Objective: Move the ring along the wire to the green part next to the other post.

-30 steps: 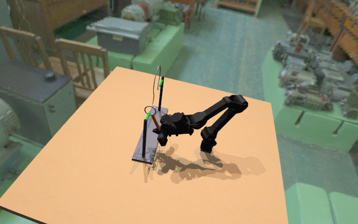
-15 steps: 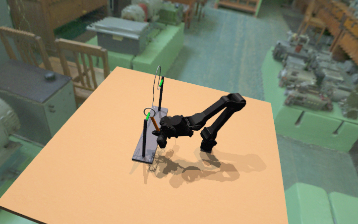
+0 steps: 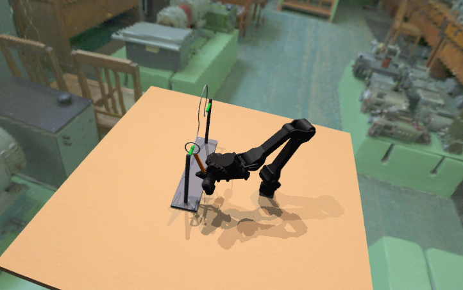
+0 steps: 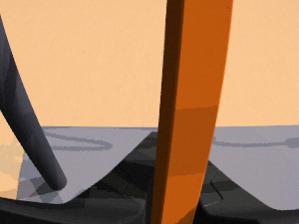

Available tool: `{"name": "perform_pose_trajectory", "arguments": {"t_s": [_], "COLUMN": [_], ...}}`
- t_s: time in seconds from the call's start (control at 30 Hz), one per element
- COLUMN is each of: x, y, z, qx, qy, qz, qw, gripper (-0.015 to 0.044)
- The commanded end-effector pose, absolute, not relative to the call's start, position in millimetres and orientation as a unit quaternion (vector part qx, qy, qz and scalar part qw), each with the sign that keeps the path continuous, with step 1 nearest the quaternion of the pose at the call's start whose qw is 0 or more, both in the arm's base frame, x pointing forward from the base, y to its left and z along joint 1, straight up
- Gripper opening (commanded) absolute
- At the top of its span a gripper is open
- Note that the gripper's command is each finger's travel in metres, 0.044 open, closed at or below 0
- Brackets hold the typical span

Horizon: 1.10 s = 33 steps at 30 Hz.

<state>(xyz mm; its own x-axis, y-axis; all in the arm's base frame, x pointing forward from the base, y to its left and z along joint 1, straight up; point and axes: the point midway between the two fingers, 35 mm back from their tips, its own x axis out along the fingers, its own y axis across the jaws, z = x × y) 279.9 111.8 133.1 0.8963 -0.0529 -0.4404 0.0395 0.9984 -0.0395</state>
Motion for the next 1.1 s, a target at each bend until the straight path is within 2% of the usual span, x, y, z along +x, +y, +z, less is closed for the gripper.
{"name": "perform_pose_trajectory", "arguments": {"t_s": [0.0, 1.07], "x": [280.0, 279.7], "y": [115.3, 123.9], "z": [133.5, 114.0], "qx": [-0.013, -0.013], "qy": [0.226, 0.225], "qz": [-0.026, -0.027], "qw": [0.974, 0.974], "gripper": [-0.0150, -0.0150]}}
